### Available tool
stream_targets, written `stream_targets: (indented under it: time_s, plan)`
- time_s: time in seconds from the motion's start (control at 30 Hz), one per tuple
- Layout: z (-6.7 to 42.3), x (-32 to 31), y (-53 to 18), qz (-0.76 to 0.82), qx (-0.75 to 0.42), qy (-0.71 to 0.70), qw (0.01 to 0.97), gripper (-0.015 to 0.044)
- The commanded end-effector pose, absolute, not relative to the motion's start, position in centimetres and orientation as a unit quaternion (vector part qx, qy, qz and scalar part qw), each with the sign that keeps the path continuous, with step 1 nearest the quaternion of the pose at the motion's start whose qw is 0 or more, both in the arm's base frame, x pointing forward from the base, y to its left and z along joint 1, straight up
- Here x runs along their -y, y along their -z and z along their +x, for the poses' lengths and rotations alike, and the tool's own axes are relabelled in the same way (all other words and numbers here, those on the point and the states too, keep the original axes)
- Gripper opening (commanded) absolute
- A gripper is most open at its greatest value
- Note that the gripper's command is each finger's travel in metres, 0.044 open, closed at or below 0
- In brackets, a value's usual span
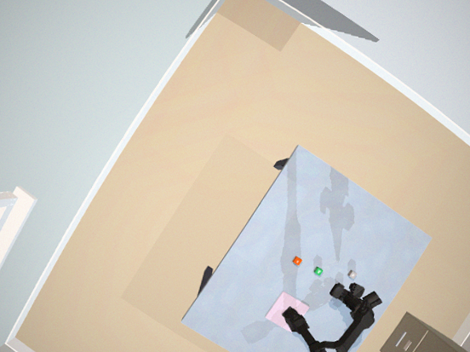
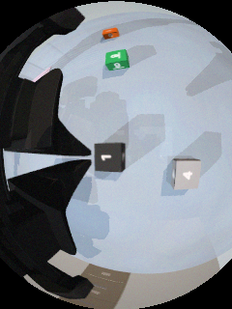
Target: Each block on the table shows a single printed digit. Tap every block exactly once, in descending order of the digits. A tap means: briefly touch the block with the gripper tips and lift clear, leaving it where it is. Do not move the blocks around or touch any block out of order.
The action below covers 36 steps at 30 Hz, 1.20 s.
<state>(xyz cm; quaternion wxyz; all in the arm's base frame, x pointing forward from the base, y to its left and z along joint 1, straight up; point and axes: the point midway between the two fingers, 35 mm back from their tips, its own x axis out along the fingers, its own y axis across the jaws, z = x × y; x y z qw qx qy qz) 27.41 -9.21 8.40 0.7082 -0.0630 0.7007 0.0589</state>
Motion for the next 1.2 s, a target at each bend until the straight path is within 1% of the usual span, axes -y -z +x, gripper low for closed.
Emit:
stream_targets:
  time_s: [0.0, 0.77, 0.9, 1.07, 1.17]
  plan:
    - [27.6, 9.3, -8.0, -0.067, -0.695, -0.059, 0.713, 0.0020]
    - [27.6, 9.3, -5.2, -0.067, -0.695, -0.059, 0.713, 0.0020]
    - [27.6, 9.3, -8.0, -0.067, -0.695, -0.059, 0.713, 0.0020]
    - [27.6, 9.3, -8.4, -0.067, -0.695, -0.059, 0.713, 0.0020]
    - [27.8, 9.3, -11.6, -0.067, -0.695, -0.059, 0.713, 0.0020]
